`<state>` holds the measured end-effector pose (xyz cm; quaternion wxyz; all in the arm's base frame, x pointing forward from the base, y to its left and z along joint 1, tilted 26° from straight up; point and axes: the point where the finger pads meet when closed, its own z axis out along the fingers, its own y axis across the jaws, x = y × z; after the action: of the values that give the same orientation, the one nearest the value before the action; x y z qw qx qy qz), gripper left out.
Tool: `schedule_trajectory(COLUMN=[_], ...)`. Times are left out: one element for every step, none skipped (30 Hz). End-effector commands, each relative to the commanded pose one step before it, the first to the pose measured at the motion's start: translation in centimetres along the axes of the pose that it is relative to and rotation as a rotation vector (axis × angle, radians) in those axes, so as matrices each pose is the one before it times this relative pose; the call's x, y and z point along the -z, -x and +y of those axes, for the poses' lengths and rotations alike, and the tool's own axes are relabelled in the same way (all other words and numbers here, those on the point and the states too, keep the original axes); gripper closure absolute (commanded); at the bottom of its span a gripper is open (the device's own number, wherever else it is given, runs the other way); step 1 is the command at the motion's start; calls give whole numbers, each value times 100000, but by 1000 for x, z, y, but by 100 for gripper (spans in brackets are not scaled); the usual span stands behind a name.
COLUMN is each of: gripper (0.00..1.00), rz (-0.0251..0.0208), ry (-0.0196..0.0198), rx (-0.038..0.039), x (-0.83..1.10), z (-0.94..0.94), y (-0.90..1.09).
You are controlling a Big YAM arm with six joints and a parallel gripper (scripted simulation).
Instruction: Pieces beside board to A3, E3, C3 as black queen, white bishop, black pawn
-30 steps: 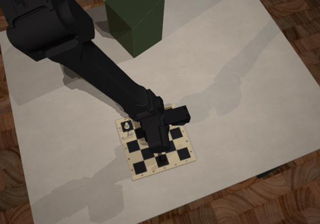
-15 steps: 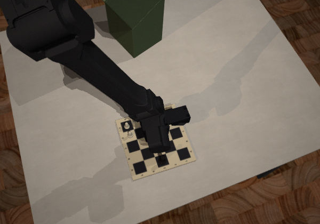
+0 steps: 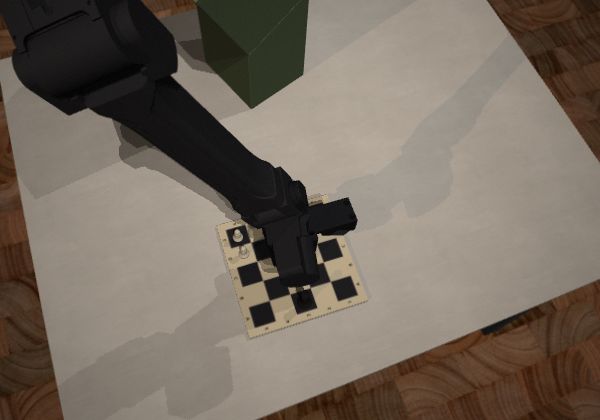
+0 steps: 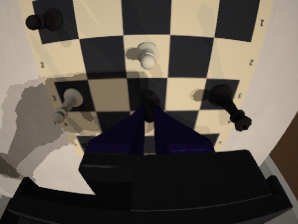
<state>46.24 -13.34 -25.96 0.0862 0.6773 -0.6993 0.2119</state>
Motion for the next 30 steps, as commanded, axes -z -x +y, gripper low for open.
schedule_trajectory(gripper=[100,100,100,100,100,100,100,100,100,100,100,100,100,100,100,100,100,100,100,100,100,100,100,100,100,100,100,100,100,100], rz=[-576,-4,-6,-8,-10,-11,-11,-9,6,17,40,0,0,154,-3,-7,-17,-1,0,0,0,0,0,0,0,0,0,0,0,0], ry=[1407,-56,-80,-102,-121,-134,-141,-134,-88,-51,23,0,0,337,16,-4,-5,0,0,0,0,0,0,0,0,0,0,0,0,0], rx=[2625,80,115,147,174,193,203,187,94,22,-126,0,0,-790,48,58,26,4,-1,1,0,-1,0,0,0,0,0,0,0,0], x=[-630,13,19,24,29,32,33,31,14,1,-26,0,0,-148,4,8,3,0,0,0,0,0,0,0,0,0,0,0,0,0], z=[789,-2,-3,-4,-5,-5,-5,-3,11,19,39,0,0,140,18,6,2,1,0,0,0,0,0,0,0,0,0,0,0,0], y=[990,40,57,73,86,96,101,93,49,15,-55,0,0,-366,17,24,13,1,0,0,0,0,0,0,0,0,0,0,0,0])
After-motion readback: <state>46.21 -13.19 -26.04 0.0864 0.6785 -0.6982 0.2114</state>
